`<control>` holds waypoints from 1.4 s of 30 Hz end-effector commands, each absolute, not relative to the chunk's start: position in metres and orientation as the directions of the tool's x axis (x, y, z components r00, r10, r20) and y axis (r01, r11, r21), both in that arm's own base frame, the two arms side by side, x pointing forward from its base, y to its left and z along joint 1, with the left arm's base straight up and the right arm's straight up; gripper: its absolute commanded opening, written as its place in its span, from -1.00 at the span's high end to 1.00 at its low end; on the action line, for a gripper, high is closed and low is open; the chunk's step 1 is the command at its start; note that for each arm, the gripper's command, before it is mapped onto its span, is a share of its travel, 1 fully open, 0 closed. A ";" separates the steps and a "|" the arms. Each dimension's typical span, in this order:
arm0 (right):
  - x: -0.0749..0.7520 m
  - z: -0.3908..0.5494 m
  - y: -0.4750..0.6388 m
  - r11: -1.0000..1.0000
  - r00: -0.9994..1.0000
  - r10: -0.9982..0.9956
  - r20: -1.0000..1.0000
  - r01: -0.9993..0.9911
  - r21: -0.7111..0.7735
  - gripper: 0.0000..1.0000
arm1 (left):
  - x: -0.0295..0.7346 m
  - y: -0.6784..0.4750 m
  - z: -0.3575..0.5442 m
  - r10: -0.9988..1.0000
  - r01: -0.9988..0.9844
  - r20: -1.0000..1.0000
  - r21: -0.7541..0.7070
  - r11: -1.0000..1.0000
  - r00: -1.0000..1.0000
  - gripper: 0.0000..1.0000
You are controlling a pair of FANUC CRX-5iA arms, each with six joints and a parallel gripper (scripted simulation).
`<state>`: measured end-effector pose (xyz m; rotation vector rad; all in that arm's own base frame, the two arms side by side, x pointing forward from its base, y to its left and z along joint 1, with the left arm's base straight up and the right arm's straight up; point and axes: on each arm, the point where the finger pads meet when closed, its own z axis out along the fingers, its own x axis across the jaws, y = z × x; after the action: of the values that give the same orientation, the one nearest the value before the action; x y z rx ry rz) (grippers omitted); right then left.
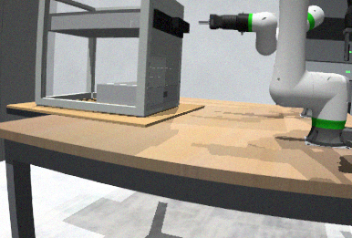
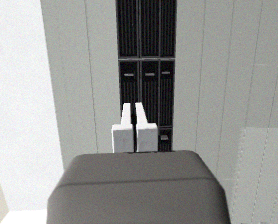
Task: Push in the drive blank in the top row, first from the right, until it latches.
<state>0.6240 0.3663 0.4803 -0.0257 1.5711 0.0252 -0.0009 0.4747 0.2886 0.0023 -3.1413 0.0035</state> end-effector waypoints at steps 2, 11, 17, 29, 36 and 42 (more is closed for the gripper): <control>0.624 0.482 0.366 0.999 0.001 0.001 -1.000 -0.032 0.001 1.00 | -0.001 0.475 0.290 -0.001 -0.001 0.000 0.000 1.000 -1.000 -1.00; 0.624 0.482 0.366 0.999 0.001 0.001 -1.000 -0.032 0.001 1.00 | -0.001 0.475 0.290 -0.001 -0.001 0.000 0.000 1.000 -1.000 -1.00; 0.624 0.482 0.366 0.999 0.001 0.001 -1.000 -0.032 0.001 1.00 | -0.001 0.475 0.290 -0.001 -0.001 0.000 0.000 1.000 -1.000 -1.00; 0.632 0.482 0.342 0.999 0.001 0.001 -1.000 -0.032 0.001 1.00 | -0.001 0.475 0.290 -0.001 -0.001 0.000 0.000 1.000 -1.000 -1.00; 0.645 0.484 0.302 0.999 0.001 0.001 -1.000 -0.032 0.001 1.00 | -0.001 0.475 0.290 -0.001 -0.001 0.000 0.000 1.000 -1.000 -1.00; 0.653 0.484 0.278 0.999 0.001 0.001 -1.000 -0.032 0.001 1.00 | -0.001 0.475 0.290 -0.001 -0.001 0.000 0.000 1.000 -1.000 -1.00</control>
<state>0.6477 0.2916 0.4820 -0.0214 1.5754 0.0187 -0.0009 0.4747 0.2886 0.0023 -3.1413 0.0035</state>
